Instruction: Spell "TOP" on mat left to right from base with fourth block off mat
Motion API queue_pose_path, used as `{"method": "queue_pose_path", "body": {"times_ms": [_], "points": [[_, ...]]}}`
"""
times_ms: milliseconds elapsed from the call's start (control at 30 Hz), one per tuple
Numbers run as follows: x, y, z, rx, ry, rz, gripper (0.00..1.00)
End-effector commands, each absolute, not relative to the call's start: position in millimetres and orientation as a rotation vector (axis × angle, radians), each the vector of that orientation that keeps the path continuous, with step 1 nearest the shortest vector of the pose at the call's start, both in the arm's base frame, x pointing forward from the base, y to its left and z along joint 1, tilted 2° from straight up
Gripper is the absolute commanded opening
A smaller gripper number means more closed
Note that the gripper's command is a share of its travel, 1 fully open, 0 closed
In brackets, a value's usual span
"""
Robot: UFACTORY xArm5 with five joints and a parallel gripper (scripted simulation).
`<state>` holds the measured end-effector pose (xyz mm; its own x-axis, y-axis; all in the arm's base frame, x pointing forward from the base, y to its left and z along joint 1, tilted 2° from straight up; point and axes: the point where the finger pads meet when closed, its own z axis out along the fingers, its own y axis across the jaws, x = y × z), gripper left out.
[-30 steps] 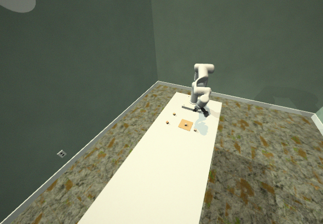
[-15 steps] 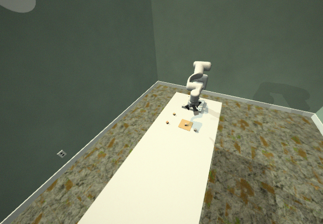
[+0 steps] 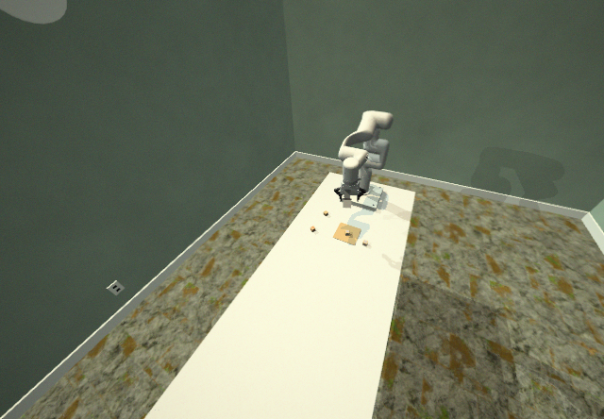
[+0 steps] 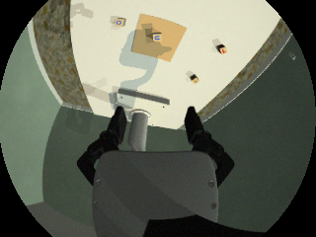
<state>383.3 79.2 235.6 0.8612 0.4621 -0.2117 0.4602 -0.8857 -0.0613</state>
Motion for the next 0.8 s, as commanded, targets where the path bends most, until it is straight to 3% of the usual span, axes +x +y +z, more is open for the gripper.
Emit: {"method": "queue_pose_path", "body": {"times_ms": [0,500,567,767], "points": [[390.4,59.2,239.8,-3.077,-0.560,0.248,1.00],[400.0,0.0,250.0,-3.142,0.000,0.000,1.00],[424.4,18.0,225.4,-3.137,-0.109,-0.119,1.00],[444.7,37.9,202.2,-3.123,-0.218,-0.238,1.00]]}}
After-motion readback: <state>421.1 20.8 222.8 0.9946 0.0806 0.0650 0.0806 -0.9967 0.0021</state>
